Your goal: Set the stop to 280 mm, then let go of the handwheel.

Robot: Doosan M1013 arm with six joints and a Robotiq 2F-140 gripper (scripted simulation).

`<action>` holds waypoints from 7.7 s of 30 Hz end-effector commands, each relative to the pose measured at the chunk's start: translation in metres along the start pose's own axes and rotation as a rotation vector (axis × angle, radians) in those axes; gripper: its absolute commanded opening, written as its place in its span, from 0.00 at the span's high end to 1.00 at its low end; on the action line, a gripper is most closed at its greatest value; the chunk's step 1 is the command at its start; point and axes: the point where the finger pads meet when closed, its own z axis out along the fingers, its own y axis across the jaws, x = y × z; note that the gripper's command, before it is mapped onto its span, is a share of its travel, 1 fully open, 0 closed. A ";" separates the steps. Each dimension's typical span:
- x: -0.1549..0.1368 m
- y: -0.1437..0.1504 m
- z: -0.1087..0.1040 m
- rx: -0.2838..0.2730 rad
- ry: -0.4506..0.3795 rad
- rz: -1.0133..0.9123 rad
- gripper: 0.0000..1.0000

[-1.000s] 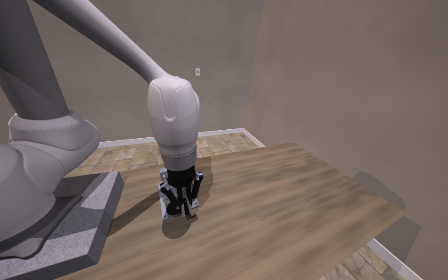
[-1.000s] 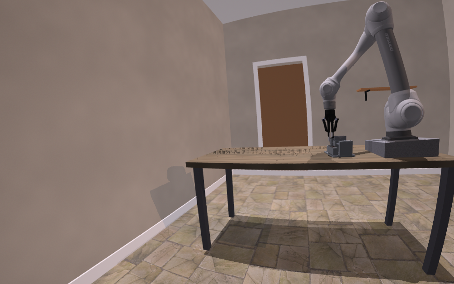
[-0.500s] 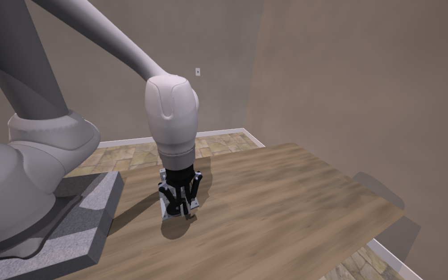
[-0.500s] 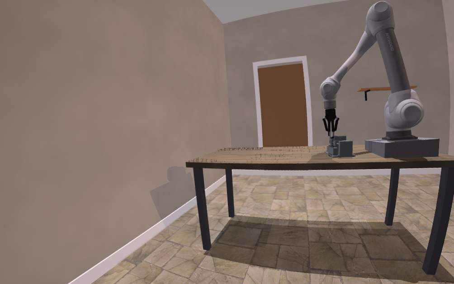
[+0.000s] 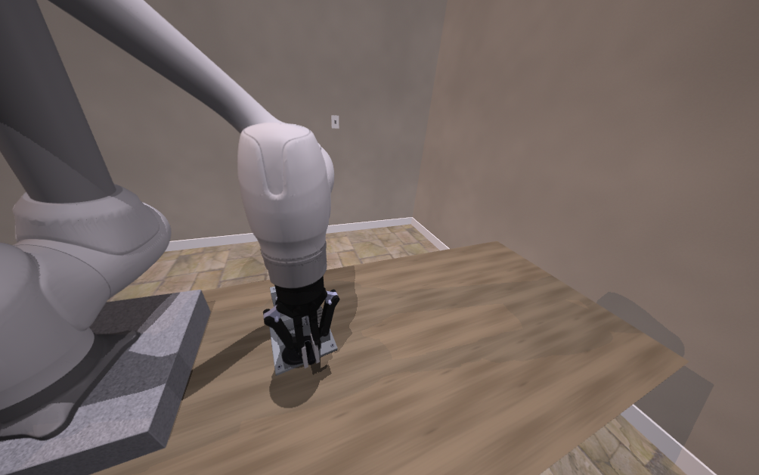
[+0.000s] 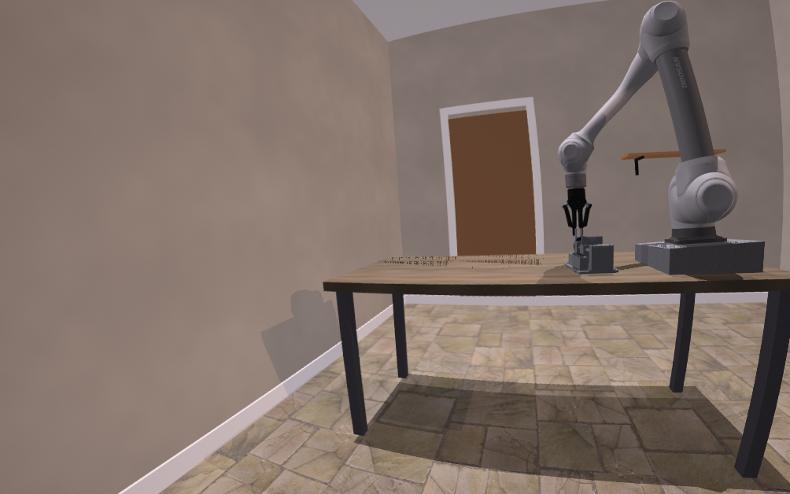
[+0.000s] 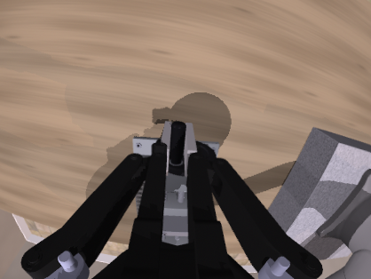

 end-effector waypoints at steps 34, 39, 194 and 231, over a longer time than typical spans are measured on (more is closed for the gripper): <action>0.000 0.039 0.019 -0.001 0.000 0.000 0.96; 0.000 0.040 0.026 -0.001 0.000 0.000 0.96; 0.000 -0.010 0.043 -0.001 0.000 0.000 0.96; 0.000 -0.015 0.018 -0.001 0.000 0.000 0.96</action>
